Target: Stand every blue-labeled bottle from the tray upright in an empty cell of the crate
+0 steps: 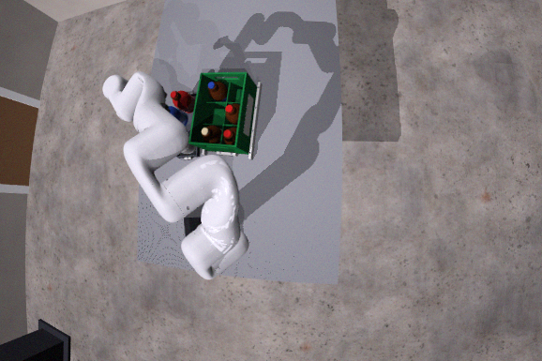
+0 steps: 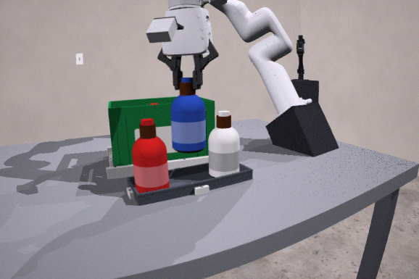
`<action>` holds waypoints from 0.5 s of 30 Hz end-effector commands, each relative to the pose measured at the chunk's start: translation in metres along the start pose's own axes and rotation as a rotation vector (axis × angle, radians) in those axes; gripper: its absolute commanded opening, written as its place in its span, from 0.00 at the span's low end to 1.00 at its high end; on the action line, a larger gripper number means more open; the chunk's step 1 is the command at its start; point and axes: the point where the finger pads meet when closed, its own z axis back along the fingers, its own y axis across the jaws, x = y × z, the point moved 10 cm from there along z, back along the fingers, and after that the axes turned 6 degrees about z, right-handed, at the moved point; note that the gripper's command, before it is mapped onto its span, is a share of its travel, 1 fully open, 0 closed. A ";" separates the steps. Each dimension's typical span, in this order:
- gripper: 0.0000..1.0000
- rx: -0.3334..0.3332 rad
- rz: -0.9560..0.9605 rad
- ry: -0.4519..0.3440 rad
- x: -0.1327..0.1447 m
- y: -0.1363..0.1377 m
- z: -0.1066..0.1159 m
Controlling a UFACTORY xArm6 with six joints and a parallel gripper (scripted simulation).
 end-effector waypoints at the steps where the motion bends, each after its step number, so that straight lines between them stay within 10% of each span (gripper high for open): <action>1: 0.00 0.001 -0.001 0.005 -0.001 0.001 0.002; 15: 0.00 0.001 -0.001 0.005 -0.001 0.001 0.006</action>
